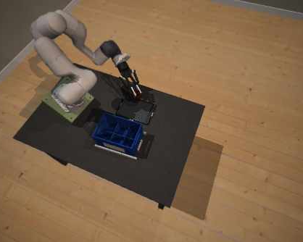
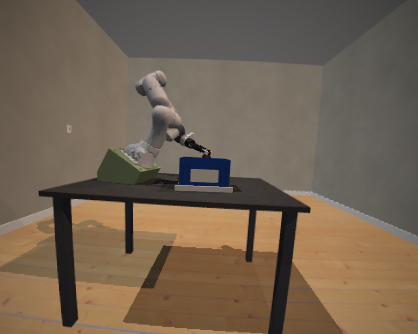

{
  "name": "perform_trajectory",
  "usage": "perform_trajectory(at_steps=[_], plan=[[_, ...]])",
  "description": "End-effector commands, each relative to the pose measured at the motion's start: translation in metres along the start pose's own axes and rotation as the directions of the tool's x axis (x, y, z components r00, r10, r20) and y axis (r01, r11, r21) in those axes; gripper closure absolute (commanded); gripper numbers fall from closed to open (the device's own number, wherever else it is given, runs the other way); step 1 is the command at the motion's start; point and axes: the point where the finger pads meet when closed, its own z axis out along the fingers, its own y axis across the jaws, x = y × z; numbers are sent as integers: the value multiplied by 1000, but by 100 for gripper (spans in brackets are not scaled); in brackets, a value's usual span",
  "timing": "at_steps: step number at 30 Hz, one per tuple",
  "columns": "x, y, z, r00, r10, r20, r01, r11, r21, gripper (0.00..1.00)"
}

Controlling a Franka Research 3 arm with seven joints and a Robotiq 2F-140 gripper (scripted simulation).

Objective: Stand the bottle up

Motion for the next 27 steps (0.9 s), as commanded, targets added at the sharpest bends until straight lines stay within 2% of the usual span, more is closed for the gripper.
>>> perform_trajectory(at_steps=[1,27], plan=[[1,3,2,1000,11,5,-11,1000,0,100],[3,12,9,1000,11,5,-11,1000,0,100]])
